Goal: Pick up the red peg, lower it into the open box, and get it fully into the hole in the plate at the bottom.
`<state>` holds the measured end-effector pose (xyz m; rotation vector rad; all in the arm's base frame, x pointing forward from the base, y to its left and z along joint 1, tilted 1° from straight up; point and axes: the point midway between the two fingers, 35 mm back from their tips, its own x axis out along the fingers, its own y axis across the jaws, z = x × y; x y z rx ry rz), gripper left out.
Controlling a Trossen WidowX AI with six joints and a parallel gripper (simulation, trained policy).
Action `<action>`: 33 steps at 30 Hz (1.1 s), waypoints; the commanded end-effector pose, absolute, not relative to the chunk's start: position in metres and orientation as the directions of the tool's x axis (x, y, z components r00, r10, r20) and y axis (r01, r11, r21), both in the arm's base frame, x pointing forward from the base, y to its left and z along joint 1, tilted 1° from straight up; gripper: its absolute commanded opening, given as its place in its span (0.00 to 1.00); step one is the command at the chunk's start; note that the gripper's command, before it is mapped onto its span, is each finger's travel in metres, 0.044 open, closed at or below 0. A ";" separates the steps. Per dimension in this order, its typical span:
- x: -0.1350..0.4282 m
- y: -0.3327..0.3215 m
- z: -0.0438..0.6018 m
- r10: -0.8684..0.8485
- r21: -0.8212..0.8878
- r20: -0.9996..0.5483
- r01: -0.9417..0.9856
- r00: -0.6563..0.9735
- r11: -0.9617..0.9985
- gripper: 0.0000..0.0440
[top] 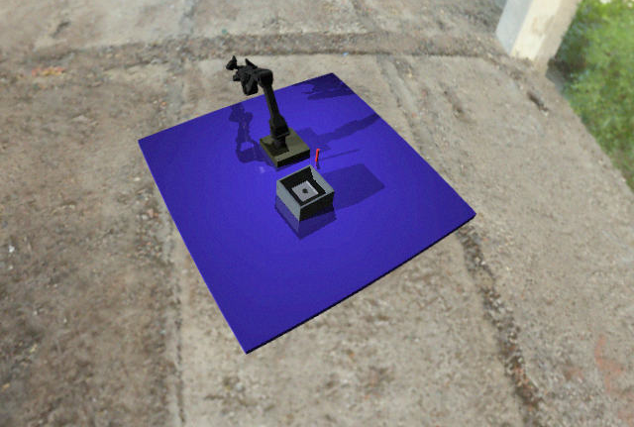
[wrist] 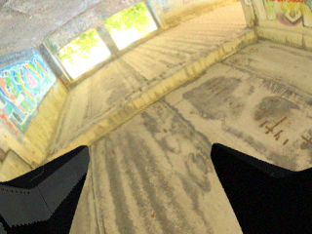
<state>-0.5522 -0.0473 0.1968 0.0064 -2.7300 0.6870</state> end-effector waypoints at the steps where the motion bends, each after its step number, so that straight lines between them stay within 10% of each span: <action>1: -0.550 -0.055 0.197 0.062 -0.467 0.309 -0.095 -0.949 0.879 0.95; 33: -0.348 -0.395 0.155 -0.521 -0.944 -0.080 -0.104 -0.850 0.314 1.00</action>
